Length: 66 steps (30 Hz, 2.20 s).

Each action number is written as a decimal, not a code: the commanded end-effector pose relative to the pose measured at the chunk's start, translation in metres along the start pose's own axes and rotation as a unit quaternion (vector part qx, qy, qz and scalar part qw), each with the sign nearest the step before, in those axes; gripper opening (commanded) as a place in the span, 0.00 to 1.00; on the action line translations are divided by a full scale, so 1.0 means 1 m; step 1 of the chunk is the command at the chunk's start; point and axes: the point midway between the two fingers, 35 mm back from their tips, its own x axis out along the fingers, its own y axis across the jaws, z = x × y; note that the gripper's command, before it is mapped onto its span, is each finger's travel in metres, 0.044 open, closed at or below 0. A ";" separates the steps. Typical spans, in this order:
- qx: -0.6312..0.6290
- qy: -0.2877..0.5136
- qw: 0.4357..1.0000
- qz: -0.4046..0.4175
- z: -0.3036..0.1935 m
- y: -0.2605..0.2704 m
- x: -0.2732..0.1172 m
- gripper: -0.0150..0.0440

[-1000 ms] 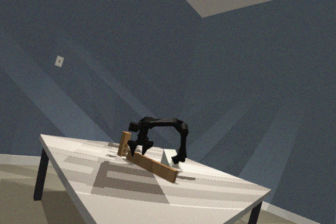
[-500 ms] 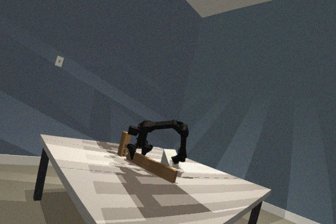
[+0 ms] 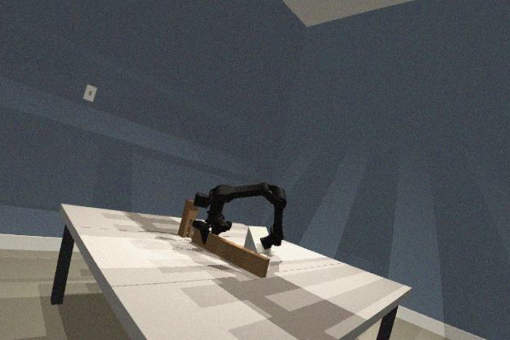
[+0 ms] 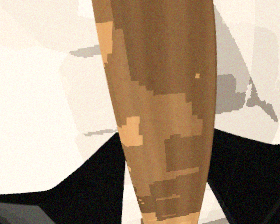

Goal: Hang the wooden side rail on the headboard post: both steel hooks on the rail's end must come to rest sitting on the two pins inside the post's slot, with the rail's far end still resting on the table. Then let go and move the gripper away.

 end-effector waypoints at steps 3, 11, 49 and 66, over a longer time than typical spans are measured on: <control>0.002 -0.001 1.000 -0.001 0.000 0.000 0.000 0.40; 0.002 -0.001 1.000 -0.001 0.000 0.000 0.000 0.25; 0.046 -0.001 0.999 -0.001 0.000 -0.003 -0.002 0.25; 0.046 -0.001 0.999 -0.001 0.000 -0.003 -0.004 0.25</control>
